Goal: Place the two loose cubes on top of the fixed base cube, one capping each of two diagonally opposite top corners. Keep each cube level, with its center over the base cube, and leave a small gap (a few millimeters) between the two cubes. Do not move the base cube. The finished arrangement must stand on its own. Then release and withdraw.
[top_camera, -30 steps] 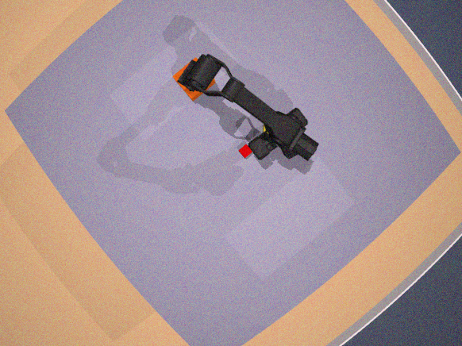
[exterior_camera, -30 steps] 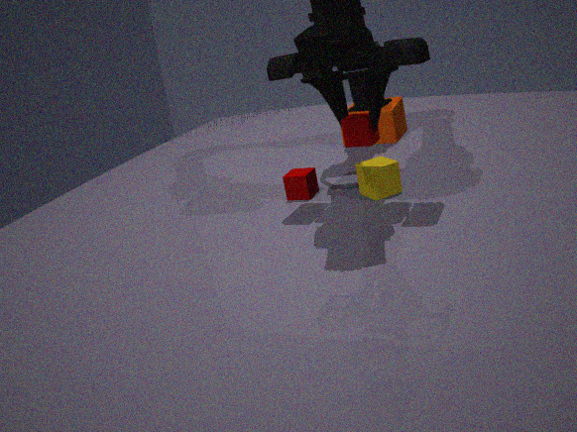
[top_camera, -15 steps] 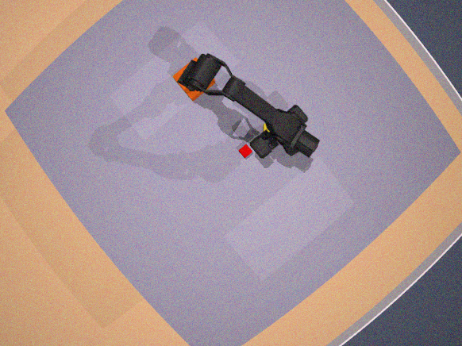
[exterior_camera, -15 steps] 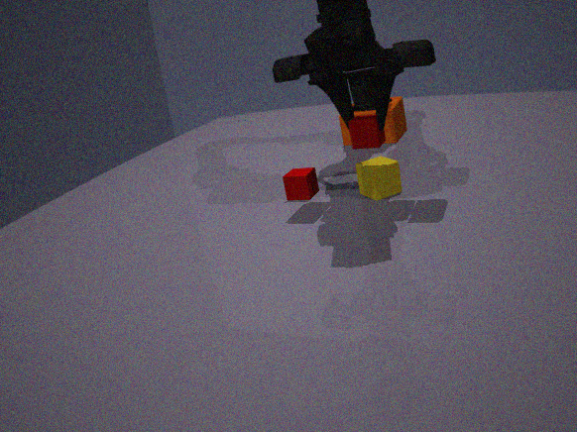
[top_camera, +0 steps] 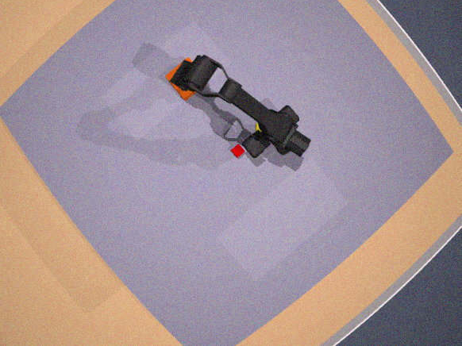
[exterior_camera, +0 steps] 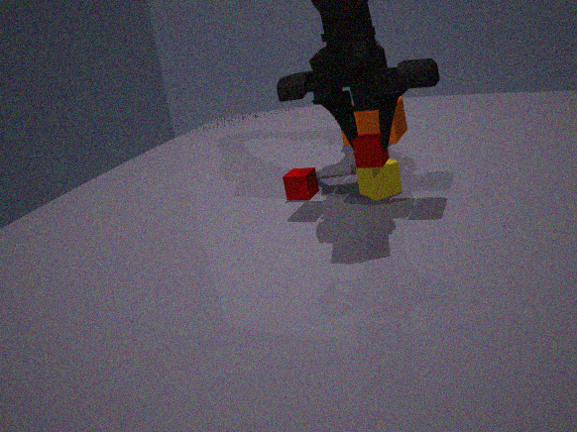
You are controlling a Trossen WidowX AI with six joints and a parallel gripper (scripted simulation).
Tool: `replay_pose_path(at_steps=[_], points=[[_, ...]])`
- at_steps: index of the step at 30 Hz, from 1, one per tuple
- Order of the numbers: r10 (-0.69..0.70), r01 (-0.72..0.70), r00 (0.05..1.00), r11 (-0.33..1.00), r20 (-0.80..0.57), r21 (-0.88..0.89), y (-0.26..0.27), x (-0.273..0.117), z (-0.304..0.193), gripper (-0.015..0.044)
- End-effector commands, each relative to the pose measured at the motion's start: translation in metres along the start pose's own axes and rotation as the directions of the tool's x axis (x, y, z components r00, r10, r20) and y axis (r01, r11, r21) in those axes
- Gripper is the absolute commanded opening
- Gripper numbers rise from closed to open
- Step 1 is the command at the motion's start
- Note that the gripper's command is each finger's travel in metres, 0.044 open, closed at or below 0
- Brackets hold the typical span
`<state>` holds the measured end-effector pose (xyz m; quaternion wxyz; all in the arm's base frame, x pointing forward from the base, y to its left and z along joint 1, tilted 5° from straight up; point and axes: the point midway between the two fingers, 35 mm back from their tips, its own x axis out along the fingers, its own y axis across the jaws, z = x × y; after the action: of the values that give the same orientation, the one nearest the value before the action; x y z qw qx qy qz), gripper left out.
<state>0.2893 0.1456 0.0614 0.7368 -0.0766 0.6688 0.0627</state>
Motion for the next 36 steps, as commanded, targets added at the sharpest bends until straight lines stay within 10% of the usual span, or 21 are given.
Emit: replay_pose_path(at_steps=[1,36], points=[[-0.003,0.003,1.0,1.0,-0.001,-0.003,-0.001,0.002,-0.001,0.0105],[-0.001,0.001,1.0,1.0,-0.003,0.0,0.0,-0.01,-0.001,0.0205]])
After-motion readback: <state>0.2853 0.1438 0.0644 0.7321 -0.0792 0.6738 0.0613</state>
